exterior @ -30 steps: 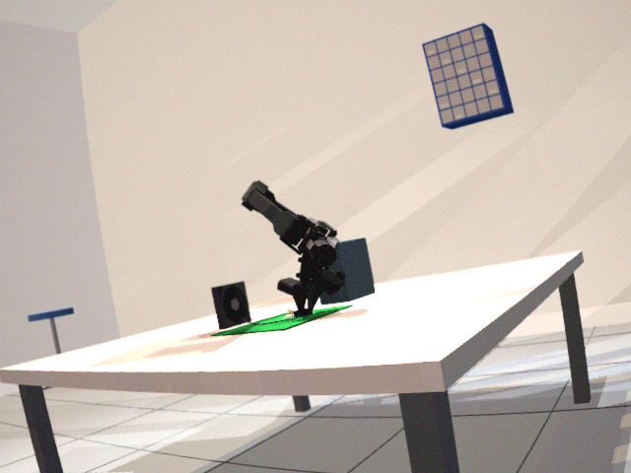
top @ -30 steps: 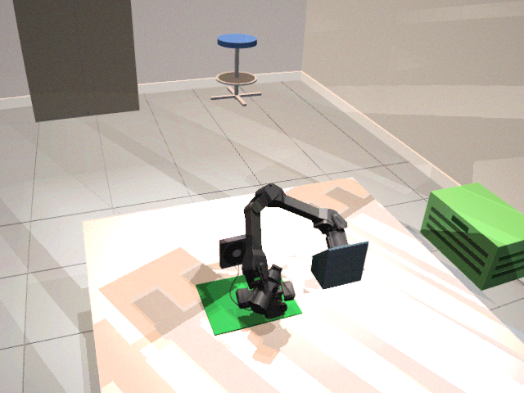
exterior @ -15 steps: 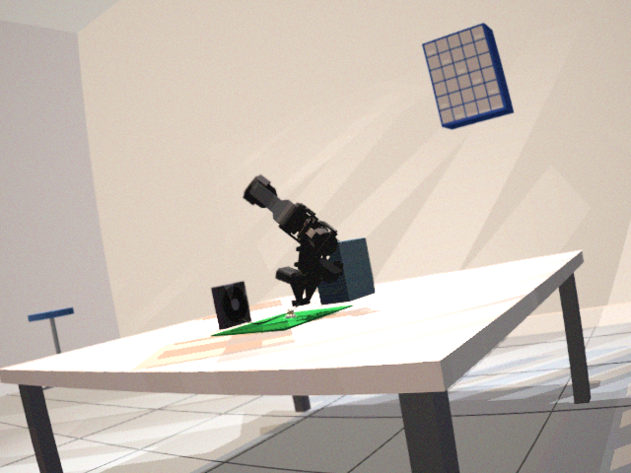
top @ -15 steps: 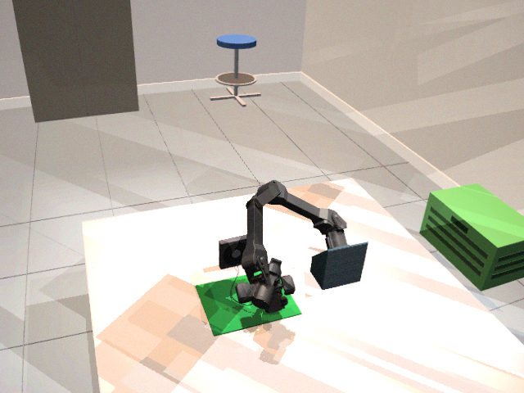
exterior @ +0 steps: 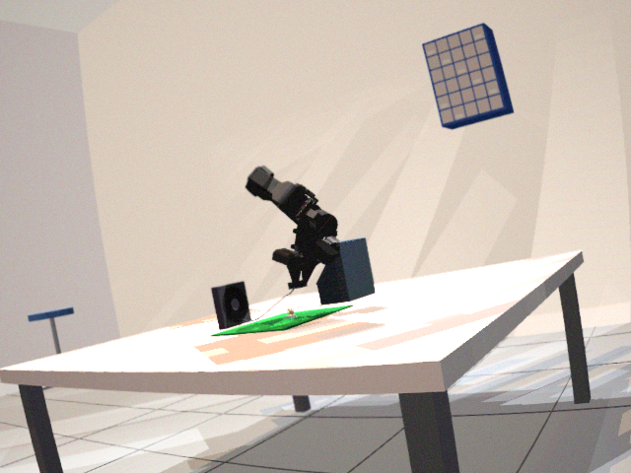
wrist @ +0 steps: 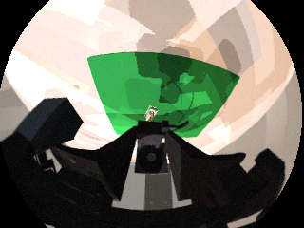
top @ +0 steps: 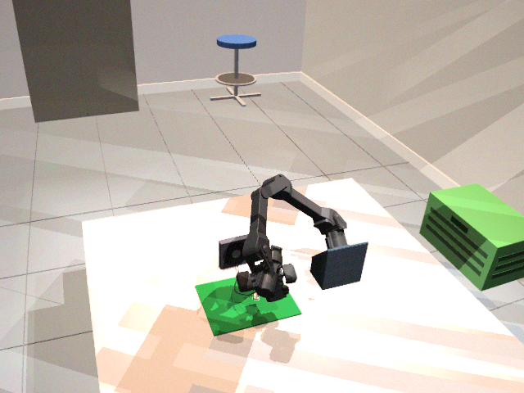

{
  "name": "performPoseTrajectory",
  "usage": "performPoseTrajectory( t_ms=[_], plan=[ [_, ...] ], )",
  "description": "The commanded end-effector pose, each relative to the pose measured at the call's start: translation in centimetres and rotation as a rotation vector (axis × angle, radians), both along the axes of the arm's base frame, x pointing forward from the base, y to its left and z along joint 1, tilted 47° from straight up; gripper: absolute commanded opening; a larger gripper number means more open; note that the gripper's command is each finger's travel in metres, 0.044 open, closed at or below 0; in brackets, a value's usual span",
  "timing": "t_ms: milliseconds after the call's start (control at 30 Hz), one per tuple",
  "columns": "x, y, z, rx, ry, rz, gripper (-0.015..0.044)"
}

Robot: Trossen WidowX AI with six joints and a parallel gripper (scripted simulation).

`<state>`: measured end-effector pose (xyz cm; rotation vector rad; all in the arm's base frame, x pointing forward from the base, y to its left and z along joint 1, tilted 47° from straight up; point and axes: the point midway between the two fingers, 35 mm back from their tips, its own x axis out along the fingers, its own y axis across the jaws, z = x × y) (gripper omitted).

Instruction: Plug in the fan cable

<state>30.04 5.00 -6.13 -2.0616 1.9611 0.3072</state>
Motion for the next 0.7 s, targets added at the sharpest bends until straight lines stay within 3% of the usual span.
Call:
performPoseTrajectory(
  t_ms=[0, 667],
  plan=[
    [0.0, 0.7, 0.7, 0.004, -0.008, -0.007, 0.0],
    [-2.3, -3.1, 5.2, 0.239, -0.167, -0.13, 0.0]
  ],
)
